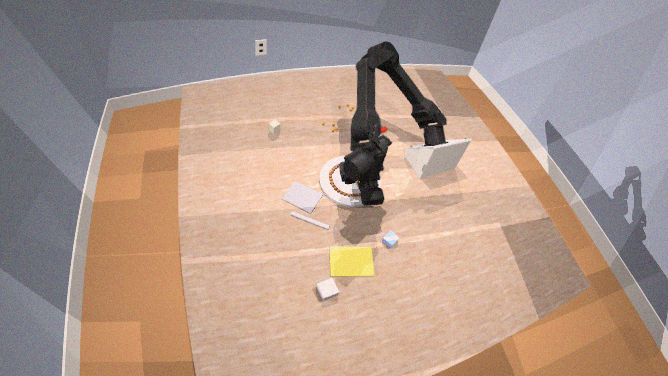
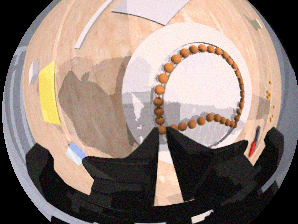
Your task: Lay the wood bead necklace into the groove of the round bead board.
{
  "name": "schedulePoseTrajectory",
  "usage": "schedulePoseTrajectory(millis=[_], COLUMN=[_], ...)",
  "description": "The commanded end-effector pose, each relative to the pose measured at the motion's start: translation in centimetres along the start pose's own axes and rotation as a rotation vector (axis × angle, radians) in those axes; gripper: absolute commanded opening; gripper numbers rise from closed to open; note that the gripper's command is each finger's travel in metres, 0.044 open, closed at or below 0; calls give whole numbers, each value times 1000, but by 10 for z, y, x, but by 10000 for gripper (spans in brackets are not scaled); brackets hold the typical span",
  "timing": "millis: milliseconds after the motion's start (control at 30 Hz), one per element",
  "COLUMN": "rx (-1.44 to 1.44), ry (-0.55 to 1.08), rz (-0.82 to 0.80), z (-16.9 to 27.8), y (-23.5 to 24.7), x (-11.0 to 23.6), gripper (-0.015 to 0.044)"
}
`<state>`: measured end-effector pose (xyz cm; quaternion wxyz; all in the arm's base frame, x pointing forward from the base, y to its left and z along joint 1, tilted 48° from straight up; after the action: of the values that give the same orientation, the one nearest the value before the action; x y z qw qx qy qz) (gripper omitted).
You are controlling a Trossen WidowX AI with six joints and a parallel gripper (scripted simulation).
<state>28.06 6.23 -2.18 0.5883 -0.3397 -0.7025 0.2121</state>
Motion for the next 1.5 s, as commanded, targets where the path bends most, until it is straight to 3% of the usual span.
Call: schedulePoseTrajectory(millis=[0,1433,1467], rx=[8,8,0], ry=[10,10,0], rz=[12,12,0], z=[2,2,0], y=[-2,-2,0], x=[-4,-4,0], gripper=[0,0,26])
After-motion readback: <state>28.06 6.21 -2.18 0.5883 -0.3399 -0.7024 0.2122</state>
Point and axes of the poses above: the point midway between the two fingers, 35 mm back from their tips, its own x axis back along the fingers, its own y axis across the jaws, z = x × y, the point moved 8 cm from there along x, back along the fingers
